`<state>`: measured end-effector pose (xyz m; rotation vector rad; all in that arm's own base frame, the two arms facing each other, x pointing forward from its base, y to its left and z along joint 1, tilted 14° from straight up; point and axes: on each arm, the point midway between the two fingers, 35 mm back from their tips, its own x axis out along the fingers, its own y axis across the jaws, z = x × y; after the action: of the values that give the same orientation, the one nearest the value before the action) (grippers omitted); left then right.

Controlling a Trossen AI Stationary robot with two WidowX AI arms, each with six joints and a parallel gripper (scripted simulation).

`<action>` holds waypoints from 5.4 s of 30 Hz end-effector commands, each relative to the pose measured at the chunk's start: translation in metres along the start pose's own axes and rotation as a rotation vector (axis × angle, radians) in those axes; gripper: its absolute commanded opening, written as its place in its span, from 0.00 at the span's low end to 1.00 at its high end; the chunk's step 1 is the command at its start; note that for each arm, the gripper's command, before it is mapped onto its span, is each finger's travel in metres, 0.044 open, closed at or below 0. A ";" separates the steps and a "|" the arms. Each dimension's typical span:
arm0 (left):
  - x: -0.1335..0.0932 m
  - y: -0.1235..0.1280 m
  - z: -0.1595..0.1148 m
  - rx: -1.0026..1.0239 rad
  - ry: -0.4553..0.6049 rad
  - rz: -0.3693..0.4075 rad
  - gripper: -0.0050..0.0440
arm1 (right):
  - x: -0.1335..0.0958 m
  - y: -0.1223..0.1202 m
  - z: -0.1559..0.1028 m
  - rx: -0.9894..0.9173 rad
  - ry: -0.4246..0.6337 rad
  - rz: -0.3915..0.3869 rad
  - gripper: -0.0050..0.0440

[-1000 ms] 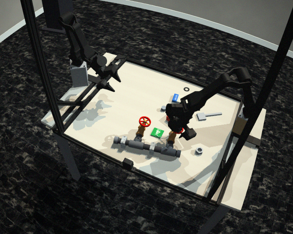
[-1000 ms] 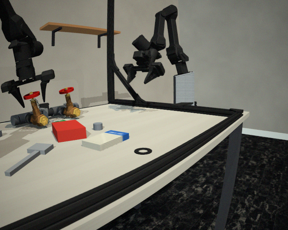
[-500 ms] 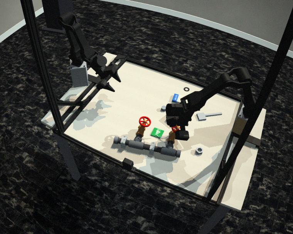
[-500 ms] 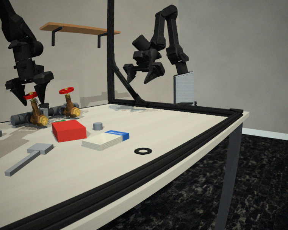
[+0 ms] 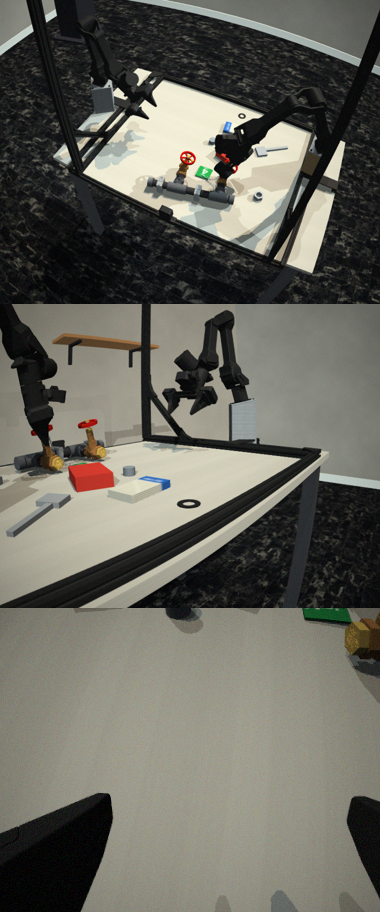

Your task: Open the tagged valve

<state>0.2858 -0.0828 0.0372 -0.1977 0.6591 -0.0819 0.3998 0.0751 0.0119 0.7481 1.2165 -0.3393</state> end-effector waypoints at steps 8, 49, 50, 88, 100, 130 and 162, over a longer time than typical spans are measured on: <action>0.000 0.000 0.000 0.000 0.000 0.000 0.92 | 0.000 0.000 0.000 0.373 0.000 -0.001 0.92; 0.000 0.000 0.000 0.000 0.000 0.000 0.92 | 0.000 0.000 0.000 -0.675 0.000 0.000 0.10; 0.000 0.000 0.000 0.000 0.000 0.000 0.92 | 0.000 0.000 0.000 -0.727 0.000 0.000 0.10; 0.000 0.000 0.000 0.000 0.000 0.000 0.92 | 0.000 0.000 0.000 -1.315 0.000 0.000 0.92; 0.000 0.000 0.000 0.000 0.000 0.000 0.92 | 0.000 0.000 0.000 -0.795 0.000 -0.001 0.92; 0.000 0.000 0.000 0.000 0.000 0.000 0.92 | 0.000 0.000 0.000 0.356 0.000 -0.001 0.92; 0.000 0.000 0.000 0.000 0.000 0.000 0.92 | 0.000 0.000 0.000 -0.412 0.000 -0.001 0.10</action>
<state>0.2858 -0.0828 0.0371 -0.1977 0.6591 -0.0819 0.3998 0.0751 0.0118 0.5364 1.2326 -0.1871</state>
